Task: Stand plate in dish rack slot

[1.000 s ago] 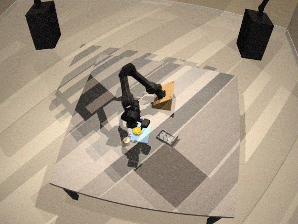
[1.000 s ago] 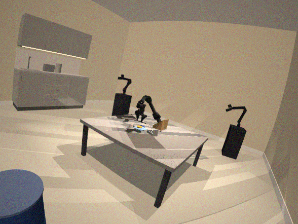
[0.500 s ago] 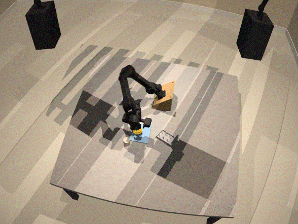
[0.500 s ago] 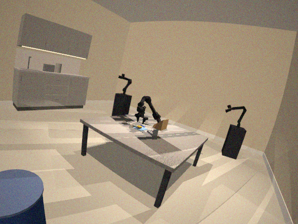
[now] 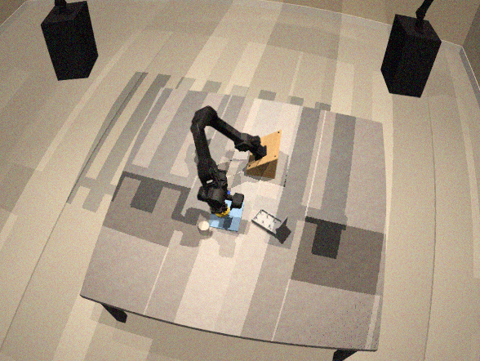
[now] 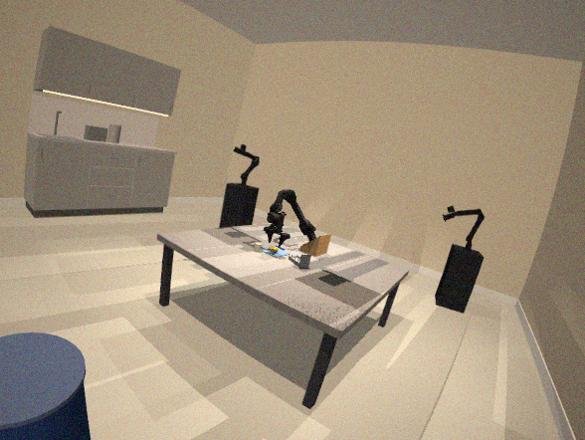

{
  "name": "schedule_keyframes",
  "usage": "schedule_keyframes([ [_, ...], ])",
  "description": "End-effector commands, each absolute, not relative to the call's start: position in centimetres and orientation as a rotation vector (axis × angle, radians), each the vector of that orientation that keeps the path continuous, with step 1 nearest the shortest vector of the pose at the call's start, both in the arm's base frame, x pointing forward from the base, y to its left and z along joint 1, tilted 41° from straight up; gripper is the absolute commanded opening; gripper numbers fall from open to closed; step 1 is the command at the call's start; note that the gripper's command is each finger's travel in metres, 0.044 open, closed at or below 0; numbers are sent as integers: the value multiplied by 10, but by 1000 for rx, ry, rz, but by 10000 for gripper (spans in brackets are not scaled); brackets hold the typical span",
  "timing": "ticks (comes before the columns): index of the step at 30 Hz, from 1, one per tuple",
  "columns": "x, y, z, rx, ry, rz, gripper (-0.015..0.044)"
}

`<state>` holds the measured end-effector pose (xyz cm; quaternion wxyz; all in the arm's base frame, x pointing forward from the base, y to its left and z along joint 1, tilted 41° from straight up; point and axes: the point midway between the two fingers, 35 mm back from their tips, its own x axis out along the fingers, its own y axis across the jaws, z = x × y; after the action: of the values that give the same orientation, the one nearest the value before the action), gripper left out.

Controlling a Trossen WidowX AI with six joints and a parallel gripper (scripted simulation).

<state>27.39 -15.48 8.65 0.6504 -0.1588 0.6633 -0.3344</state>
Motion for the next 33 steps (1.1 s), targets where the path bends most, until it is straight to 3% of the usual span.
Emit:
schedule_keyframes([
  [1, 271, -159, 80, -368, 1516, -759, 400],
  [21, 265, -177, 58, -371, 1515, -762, 400],
  [33, 265, -177, 58, -371, 1515, -762, 345],
])
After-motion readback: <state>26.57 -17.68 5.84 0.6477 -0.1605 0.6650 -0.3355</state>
